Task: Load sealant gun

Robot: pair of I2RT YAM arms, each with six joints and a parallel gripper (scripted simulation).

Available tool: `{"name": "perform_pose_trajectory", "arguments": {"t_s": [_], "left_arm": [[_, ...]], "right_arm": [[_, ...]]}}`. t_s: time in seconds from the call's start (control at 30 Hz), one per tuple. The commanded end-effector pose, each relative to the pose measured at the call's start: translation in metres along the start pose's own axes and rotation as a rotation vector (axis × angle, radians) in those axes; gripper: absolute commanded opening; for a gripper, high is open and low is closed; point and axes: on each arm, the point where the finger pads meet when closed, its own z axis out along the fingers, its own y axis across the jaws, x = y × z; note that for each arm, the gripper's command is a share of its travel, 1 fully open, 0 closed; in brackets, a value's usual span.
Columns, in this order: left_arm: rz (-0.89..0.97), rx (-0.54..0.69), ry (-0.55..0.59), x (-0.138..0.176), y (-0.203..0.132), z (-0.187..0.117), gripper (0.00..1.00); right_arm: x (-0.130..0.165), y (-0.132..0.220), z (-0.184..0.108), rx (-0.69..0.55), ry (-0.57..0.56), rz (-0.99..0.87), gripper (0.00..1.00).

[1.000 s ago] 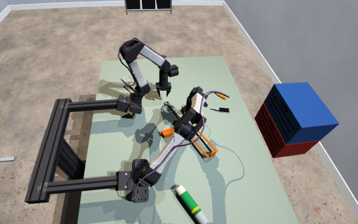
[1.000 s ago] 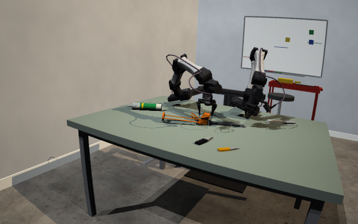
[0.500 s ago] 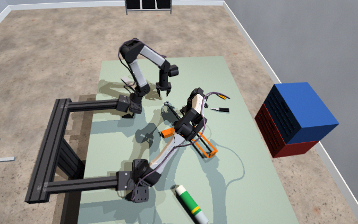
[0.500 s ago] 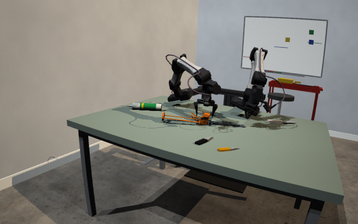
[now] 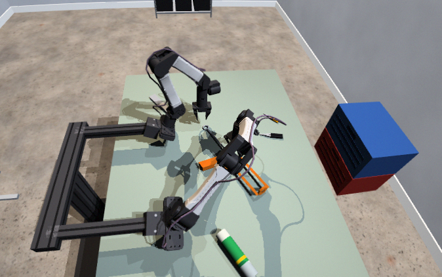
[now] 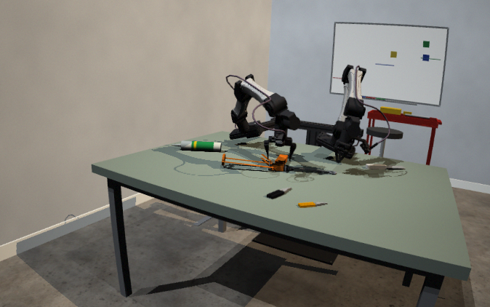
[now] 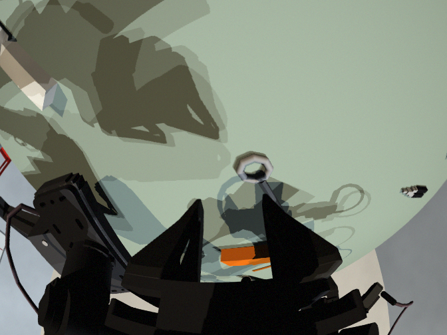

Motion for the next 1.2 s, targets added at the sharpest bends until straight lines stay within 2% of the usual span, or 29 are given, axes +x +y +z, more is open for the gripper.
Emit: {"name": "perform_pose_trajectory", "arguments": {"t_s": [0.0,0.2,0.43,0.6,0.77,0.87,1.17], "left_arm": [[0.005,0.023,-0.01,-0.002,-0.007,-0.004,0.51],[0.005,0.023,-0.01,-0.002,-0.007,-0.004,0.51],[0.005,0.023,-0.01,-0.002,-0.007,-0.004,0.51],[0.005,0.023,-0.01,-0.002,-0.007,-0.004,0.51],[0.005,0.023,-0.01,-0.002,-0.007,-0.004,0.51],[0.005,0.023,-0.01,-0.002,-0.007,-0.004,0.51],[0.005,0.023,-0.01,-0.002,-0.007,-0.004,0.51]], "right_arm": [[0.0,0.0,0.007,-0.001,0.025,0.011,0.99],[0.017,0.008,0.01,0.014,0.046,-0.027,0.99],[0.007,0.02,-0.005,-0.012,0.003,-0.025,0.99],[0.006,0.014,-0.002,-0.007,0.008,-0.016,0.99],[0.006,-0.005,0.029,0.018,0.039,0.004,0.99],[0.0,-0.003,0.024,0.009,0.015,0.011,0.99],[0.002,-0.006,0.046,0.021,0.021,0.004,0.99]]}}
